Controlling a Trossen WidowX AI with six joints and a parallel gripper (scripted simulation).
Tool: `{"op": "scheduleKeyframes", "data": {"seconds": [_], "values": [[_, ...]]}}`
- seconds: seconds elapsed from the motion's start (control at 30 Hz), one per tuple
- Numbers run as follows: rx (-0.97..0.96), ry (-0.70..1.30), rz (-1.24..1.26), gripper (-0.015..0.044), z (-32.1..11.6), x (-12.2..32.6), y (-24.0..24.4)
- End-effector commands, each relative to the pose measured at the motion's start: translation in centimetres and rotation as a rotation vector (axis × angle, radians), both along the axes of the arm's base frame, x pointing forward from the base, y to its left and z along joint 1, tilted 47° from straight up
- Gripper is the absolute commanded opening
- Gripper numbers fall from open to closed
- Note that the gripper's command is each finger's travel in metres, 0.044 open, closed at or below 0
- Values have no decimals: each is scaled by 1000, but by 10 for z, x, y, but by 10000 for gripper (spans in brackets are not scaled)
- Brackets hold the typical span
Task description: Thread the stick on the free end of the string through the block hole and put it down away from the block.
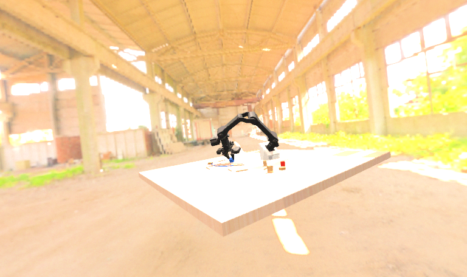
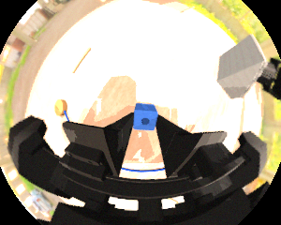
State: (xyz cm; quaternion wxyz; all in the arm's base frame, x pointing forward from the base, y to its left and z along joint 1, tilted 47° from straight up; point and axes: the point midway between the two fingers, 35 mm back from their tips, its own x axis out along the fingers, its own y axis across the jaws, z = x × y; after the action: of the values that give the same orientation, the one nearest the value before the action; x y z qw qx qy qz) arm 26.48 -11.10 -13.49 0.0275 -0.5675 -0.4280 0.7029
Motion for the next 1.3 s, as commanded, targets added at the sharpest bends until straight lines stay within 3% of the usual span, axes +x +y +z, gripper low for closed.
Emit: {"op": "scheduleKeyframes", "data": {"seconds": [0.0, 0.8, 1.1, 1.27], "values": [[-30, 42, 44, 0, -2, 3, 3], [-211, 310, 315, 0, -3, 23, 19], [-181, 269, 271, 236, 1, 22, 16], [-199, 237, 267, 236, 42, 49, -8]]}}
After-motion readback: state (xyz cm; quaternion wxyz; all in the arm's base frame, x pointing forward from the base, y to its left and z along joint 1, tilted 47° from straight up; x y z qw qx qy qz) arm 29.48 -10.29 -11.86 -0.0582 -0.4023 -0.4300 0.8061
